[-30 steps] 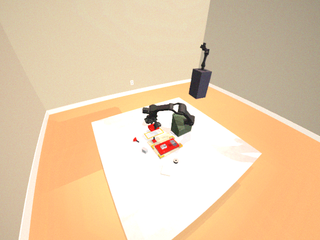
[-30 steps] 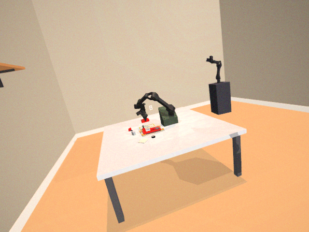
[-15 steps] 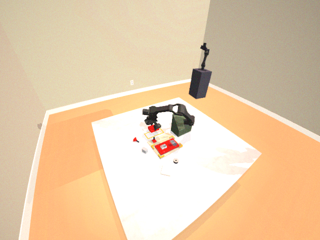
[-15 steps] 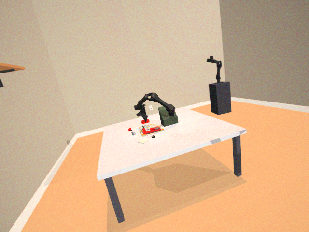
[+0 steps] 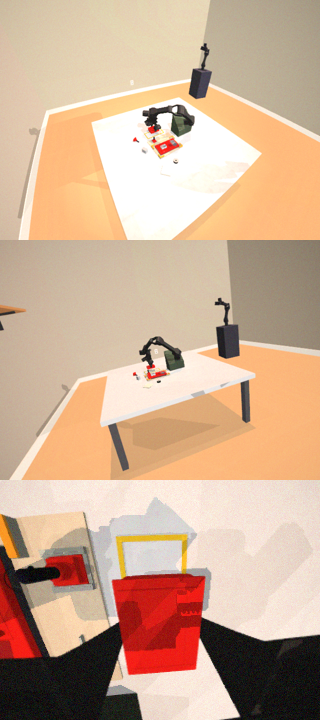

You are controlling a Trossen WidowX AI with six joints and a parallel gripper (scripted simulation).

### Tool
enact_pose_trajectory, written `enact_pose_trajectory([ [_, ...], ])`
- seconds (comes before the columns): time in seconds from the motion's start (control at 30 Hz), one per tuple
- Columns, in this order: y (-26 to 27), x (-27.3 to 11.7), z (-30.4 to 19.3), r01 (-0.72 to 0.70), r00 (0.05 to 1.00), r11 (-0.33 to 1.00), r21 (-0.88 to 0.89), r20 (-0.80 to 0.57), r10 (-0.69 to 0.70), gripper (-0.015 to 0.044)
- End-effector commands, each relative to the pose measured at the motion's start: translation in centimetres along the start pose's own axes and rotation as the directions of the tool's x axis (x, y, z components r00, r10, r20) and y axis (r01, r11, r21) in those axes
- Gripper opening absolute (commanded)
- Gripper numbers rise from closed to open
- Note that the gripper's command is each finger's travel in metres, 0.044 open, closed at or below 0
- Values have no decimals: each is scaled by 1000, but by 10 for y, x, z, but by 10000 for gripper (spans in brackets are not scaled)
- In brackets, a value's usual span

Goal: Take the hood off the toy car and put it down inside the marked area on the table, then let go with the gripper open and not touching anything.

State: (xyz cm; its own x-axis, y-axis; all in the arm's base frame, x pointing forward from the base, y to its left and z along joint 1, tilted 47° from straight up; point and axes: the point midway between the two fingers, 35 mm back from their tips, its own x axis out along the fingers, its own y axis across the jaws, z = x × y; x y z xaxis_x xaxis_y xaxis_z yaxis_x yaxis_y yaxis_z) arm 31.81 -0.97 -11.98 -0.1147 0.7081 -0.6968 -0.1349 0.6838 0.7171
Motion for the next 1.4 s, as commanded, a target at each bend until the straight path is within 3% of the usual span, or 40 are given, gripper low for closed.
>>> enact_pose_trajectory([
  [0.0,1,7,-4,-10,1000,1000,10,-6,10,0],
  [1.37,3,30,-5,-12,1000,1000,10,-6,12,0],
])
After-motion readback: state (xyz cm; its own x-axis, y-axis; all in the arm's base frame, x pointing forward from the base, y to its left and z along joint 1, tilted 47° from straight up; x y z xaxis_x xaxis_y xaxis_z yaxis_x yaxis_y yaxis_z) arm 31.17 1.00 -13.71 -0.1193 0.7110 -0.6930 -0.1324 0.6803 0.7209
